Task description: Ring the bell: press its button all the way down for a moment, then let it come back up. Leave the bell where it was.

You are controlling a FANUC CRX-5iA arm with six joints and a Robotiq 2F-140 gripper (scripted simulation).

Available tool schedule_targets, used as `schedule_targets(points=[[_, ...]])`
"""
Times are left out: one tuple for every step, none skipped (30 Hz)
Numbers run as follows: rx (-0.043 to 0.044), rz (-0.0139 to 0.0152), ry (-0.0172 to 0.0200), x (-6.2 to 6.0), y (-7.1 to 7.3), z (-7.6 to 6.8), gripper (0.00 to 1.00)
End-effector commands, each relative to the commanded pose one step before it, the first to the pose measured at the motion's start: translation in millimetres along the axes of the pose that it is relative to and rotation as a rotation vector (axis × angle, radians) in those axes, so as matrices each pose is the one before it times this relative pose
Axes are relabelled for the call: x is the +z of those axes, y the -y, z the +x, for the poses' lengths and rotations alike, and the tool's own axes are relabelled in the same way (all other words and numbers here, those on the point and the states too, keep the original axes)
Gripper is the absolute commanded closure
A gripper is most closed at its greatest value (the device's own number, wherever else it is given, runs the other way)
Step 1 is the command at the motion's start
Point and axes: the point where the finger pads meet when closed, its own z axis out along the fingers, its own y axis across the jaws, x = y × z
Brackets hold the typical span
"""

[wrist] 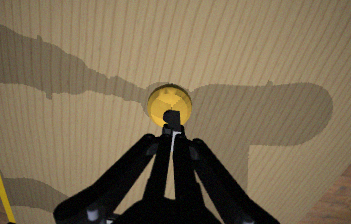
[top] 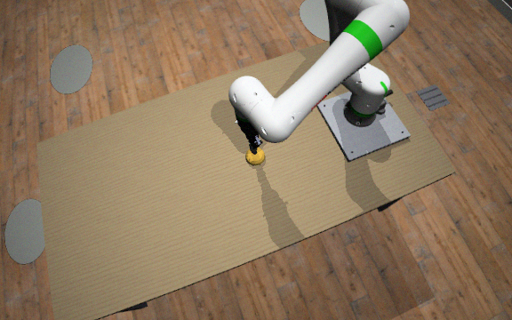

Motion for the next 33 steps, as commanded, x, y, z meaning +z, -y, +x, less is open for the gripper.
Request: schedule_targets(points=[[0.00020,0.00028,0.00041,0.48,0.10,-0.05,1.00],[0.00000,0.00000,0.00000,0.00,0.00,0.00,1.00],[0.00000,0.00000,0.00000,0.00,0.00,0.00,1.00],[0.00000,0.00000,0.00000,0.00,0.00,0.00,1.00],[0.00000,0.00000,0.00000,0.00,0.00,0.00,1.00],[0.00000,0.00000,0.00000,0.00,0.00,0.00,1.00],[0.00000,0.00000,0.00000,0.00,0.00,0.00,1.00],[0.00000,0.00000,0.00000,0.00,0.00,0.00,1.00],[0.00000,0.00000,0.00000,0.00,0.00,0.00,1.00],[0.00000,0.00000,0.00000,0.00,0.00,0.00,1.00],[0.00000,0.00000,0.00000,0.00,0.00,0.00,1.00],[0.00000,0.00000,0.00000,0.00,0.00,0.00,1.00],[0.00000,0.00000,0.00000,0.00,0.00,0.00,1.00],[0.00000,0.00000,0.00000,0.00,0.00,0.00,1.00],[0.00000,0.00000,0.00000,0.00,0.00,0.00,1.00],[0.00000,0.00000,0.00000,0.00,0.00,0.00,1.00],[0.00000,0.00000,0.00000,0.00,0.00,0.00,1.00],[0.00000,0.00000,0.00000,0.00,0.00,0.00,1.00],[0.00000,0.00000,0.00000,0.00,0.00,0.00,1.00],[0.00000,0.00000,0.00000,0.00,0.00,0.00,1.00],[0.00000,0.00000,0.00000,0.00,0.00,0.00,1.00],[0.00000,0.00000,0.00000,-0.01,0.00,0.00,1.00],[0.00000,0.00000,0.00000,-0.05,0.00,0.00,1.00],[0.00000,0.00000,0.00000,0.00,0.00,0.00,1.00],[0.00000,0.00000,0.00000,0.00,0.00,0.00,1.00],[0.00000,0.00000,0.00000,-0.13,0.00,0.00,1.00],[0.00000,0.00000,0.00000,-0.24,0.00,0.00,1.00],[0.00000,0.00000,0.00000,-0.38,0.00,0.00,1.00],[0.00000,0.00000,0.00000,-0.54,0.00,0.00,1.00],[0.00000,0.00000,0.00000,-0.71,0.00,0.00,1.00],[0.00000,0.00000,0.00000,-0.90,0.00,0.00,1.00],[0.00000,0.00000,0.00000,-1.10,0.00,0.00,1.00],[0.00000,0.00000,0.00000,-1.30,0.00,0.00,1.00]])
